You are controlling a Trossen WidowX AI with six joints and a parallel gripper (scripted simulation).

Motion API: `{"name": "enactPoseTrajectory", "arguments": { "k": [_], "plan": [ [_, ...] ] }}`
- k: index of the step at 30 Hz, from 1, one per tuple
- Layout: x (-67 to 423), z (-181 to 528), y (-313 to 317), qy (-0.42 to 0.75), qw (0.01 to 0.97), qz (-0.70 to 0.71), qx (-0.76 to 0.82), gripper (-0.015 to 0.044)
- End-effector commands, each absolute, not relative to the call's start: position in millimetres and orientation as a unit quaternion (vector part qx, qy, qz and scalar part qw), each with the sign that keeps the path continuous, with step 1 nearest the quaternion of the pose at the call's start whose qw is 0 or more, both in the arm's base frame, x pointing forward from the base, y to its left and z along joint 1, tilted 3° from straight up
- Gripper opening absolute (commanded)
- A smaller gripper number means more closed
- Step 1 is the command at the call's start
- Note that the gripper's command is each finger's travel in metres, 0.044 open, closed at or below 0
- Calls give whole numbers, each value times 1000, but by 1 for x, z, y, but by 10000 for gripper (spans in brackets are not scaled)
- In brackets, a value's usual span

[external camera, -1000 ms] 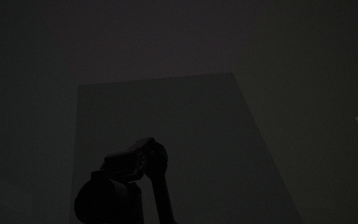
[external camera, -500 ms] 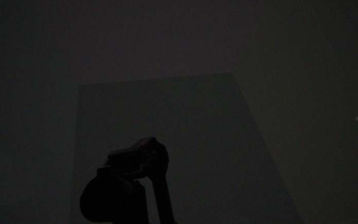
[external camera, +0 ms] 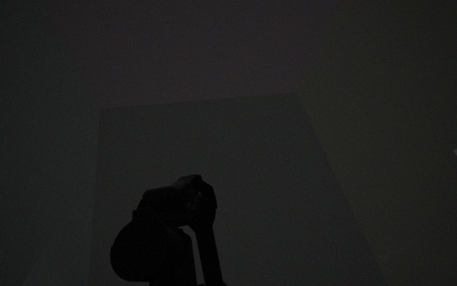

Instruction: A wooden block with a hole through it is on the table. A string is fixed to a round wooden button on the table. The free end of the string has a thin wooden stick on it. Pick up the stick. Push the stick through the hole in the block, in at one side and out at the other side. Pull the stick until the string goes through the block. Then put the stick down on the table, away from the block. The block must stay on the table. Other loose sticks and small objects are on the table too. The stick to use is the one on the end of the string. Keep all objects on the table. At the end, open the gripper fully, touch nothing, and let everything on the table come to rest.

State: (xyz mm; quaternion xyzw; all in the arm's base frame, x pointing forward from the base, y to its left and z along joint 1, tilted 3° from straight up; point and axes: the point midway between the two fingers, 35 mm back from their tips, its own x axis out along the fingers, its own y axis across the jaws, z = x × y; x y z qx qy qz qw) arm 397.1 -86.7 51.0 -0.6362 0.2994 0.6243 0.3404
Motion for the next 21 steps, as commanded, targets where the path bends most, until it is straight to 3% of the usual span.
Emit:
{"name": "enactPoseTrajectory", "arguments": {
  "k": [1, 21],
  "plan": [
    [401, 53, -86, 283, 323, 629, -648, 0],
    [416, 55, -102, 283, 323, 629, -648, 0]
  ]
}}
